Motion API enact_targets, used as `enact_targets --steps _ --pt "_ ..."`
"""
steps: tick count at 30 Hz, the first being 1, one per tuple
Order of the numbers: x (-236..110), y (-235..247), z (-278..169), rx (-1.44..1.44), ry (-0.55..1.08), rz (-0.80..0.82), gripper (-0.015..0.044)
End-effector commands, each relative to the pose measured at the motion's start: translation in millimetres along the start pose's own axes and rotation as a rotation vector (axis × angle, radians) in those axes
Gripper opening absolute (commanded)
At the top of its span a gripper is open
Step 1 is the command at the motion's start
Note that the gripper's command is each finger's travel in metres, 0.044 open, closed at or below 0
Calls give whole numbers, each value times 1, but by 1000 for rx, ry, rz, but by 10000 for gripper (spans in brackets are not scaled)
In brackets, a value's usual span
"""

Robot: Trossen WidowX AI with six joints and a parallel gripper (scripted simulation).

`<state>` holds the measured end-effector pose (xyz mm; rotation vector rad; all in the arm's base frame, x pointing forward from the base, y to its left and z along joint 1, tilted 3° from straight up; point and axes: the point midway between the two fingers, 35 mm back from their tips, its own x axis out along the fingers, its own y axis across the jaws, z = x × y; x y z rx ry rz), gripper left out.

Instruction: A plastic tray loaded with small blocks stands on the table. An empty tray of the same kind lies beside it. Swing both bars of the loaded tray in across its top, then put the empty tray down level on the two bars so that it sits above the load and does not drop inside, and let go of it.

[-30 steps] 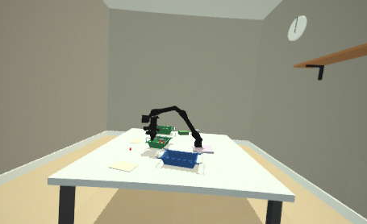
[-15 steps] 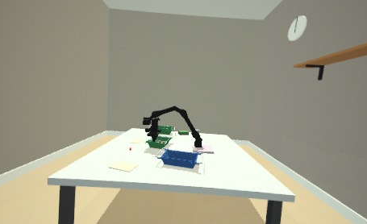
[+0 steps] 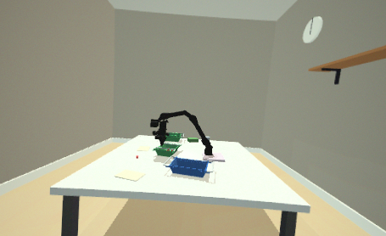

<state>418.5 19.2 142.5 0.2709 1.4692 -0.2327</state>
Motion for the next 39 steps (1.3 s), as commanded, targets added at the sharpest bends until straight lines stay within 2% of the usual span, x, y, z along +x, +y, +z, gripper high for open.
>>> enact_targets --steps 1,16,19,20,39 --pt "1 0 0 1 1 0 82" --pt "1 0 0 1 1 0 82" --pt "1 0 0 1 1 0 4" --pt "1 0 0 1 1 0 0" --pt "1 0 0 0 2 -1 0"
